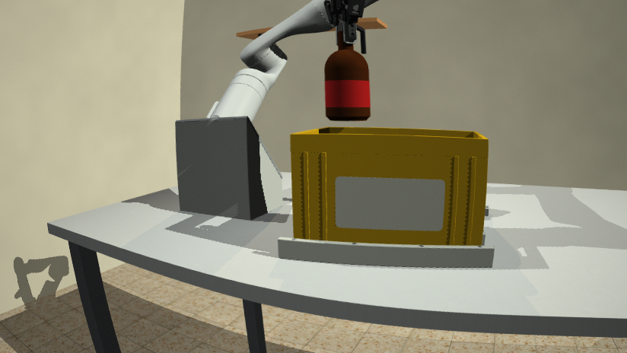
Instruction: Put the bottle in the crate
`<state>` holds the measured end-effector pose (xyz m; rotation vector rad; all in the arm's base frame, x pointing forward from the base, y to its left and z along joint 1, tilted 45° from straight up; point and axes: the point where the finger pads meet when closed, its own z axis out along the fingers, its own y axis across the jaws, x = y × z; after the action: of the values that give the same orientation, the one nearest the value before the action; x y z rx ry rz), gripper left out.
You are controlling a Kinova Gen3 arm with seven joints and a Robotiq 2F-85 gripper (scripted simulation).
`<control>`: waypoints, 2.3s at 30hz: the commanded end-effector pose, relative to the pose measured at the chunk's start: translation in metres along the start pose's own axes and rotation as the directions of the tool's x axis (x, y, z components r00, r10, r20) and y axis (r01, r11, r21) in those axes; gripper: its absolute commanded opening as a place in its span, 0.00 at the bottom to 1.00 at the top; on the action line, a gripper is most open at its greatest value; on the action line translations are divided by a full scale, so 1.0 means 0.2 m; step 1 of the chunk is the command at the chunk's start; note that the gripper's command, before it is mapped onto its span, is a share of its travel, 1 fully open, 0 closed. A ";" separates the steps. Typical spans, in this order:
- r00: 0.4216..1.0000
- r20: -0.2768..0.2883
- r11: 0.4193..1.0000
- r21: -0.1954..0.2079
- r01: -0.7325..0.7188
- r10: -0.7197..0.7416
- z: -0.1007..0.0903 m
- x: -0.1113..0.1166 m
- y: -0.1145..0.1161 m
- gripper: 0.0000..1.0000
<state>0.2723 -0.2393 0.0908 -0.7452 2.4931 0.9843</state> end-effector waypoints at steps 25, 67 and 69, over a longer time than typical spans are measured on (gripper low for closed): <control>1.000 -0.008 1.000 0.008 0.009 -0.009 0.00 0.04 -0.03 0.00; 1.000 -0.008 1.000 0.008 0.009 -0.009 0.01 0.04 -0.03 0.00; 1.000 -0.008 1.000 0.008 0.009 -0.009 0.02 0.04 -0.03 0.00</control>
<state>0.2698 -0.2428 0.0852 -0.7477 2.4996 0.9828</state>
